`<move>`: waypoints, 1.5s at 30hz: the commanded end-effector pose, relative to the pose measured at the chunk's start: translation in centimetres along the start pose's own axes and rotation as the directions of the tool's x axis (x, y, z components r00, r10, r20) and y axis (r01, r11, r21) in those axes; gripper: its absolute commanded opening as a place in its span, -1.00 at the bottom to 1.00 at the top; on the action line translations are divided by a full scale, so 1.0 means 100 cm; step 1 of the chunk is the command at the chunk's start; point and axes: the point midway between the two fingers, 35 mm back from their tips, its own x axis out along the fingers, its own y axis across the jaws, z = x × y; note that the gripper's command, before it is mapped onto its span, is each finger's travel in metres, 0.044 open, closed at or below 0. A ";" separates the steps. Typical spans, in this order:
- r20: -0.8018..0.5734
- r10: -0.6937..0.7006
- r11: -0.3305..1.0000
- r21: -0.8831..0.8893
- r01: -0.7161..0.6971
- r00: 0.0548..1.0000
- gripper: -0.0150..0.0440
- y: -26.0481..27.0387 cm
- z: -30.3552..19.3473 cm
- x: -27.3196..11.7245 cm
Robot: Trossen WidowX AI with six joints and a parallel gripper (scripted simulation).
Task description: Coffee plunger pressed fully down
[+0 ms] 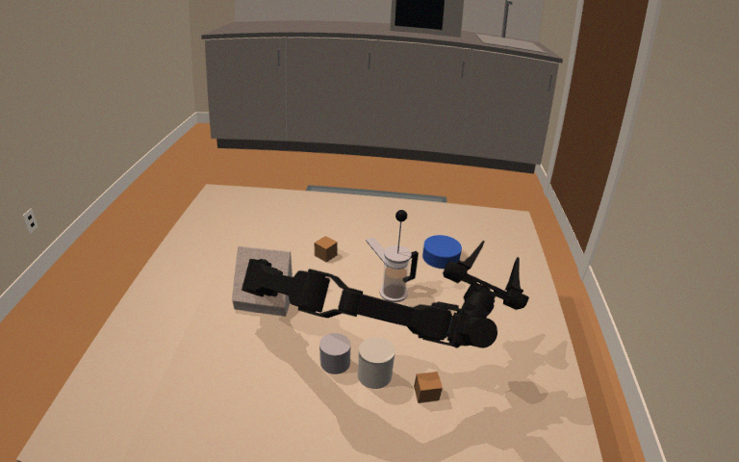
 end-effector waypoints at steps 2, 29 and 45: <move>0.010 0.017 0.999 -0.034 -0.017 1.000 1.00 -0.001 0.002 0.009; 0.693 0.481 0.036 -0.628 0.777 0.537 1.00 -0.189 0.122 0.161; 0.598 0.788 -0.531 0.537 0.656 0.149 1.00 -0.299 0.122 0.103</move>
